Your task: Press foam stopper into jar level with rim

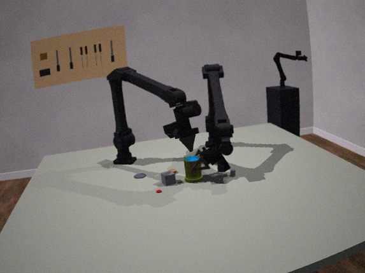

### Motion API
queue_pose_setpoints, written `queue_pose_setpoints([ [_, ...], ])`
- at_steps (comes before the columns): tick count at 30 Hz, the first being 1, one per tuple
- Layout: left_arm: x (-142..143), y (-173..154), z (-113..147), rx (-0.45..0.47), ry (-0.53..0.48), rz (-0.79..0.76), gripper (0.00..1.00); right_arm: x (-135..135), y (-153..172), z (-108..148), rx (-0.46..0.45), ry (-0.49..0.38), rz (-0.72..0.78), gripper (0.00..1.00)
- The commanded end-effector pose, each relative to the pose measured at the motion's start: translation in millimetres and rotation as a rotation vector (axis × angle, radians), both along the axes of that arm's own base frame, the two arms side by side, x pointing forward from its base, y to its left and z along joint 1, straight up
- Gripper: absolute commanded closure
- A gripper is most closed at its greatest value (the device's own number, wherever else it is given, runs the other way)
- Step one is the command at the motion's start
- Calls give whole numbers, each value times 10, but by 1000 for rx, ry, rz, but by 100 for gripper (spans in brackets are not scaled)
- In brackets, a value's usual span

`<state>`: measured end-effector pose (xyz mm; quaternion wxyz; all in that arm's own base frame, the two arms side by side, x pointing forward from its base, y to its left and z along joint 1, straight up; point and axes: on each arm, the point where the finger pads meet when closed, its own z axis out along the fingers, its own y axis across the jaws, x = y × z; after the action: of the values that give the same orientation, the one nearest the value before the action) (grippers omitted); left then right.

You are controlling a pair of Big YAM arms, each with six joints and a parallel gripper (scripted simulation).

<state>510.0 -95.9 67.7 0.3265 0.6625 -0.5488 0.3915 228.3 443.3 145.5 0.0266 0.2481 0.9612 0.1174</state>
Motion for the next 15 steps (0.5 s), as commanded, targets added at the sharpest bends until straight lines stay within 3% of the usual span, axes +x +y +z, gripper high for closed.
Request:
queue_pose_setpoints([
  [1, 23, -19, 211, -1, -37, -10, 36, 107, 140, 360, 66, -34, -11, 100],
  [3, 23, -19, 211, -1, -37, -10, 36, 107, 140, 360, 66, -34, -11, 100],
  [4, 23, -19, 211, -1, -37, -10, 36, 79, 119, 203, 40, -22, -5, 100],
  [11, 23, -19, 211, -1, -37, -10, 36, 110, 150, 404, 72, -38, -11, 100],
  [15, 23, -19, 211, -1, -37, -10, 36, 103, 137, 336, 61, -32, -11, 100],
])
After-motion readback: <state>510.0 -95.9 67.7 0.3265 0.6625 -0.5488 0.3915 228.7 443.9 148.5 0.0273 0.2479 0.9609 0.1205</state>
